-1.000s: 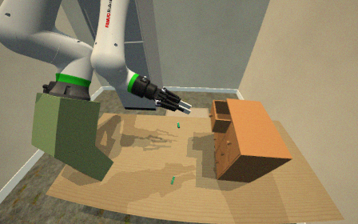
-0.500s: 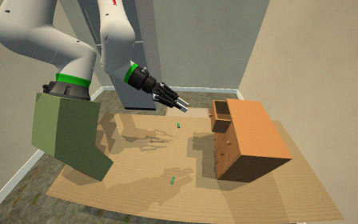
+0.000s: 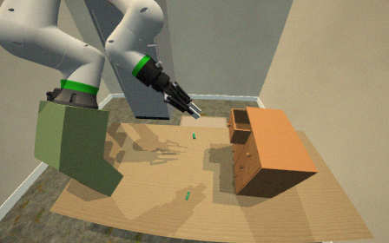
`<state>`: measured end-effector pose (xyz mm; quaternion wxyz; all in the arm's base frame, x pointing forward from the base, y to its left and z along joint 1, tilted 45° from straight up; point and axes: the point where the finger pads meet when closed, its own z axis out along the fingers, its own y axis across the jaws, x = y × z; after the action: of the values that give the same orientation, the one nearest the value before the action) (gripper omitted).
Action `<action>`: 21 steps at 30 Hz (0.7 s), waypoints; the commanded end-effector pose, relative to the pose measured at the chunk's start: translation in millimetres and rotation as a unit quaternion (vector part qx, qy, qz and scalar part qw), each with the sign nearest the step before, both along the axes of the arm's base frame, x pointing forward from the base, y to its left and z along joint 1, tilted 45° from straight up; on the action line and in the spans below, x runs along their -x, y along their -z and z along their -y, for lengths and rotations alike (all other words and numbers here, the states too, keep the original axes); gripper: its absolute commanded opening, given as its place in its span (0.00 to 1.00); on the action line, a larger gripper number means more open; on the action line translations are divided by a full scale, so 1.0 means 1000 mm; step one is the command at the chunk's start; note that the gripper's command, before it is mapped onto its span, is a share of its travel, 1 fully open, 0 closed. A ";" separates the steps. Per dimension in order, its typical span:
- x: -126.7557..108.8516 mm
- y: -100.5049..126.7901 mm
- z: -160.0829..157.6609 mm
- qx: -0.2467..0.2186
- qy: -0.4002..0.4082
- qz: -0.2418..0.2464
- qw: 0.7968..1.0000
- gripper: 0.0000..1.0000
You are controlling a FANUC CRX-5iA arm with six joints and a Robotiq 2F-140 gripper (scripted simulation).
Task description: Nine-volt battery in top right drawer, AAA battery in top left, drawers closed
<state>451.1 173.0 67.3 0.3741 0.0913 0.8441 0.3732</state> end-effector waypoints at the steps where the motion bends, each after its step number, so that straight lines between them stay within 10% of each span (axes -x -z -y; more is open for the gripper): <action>1: 0.013 -0.007 0.002 0.013 -0.058 -0.080 0.995 0.20; 21: 0.054 -0.032 0.033 0.040 -0.225 -0.248 0.941 0.20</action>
<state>402.2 140.7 95.0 0.1052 -0.0101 0.9196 0.3784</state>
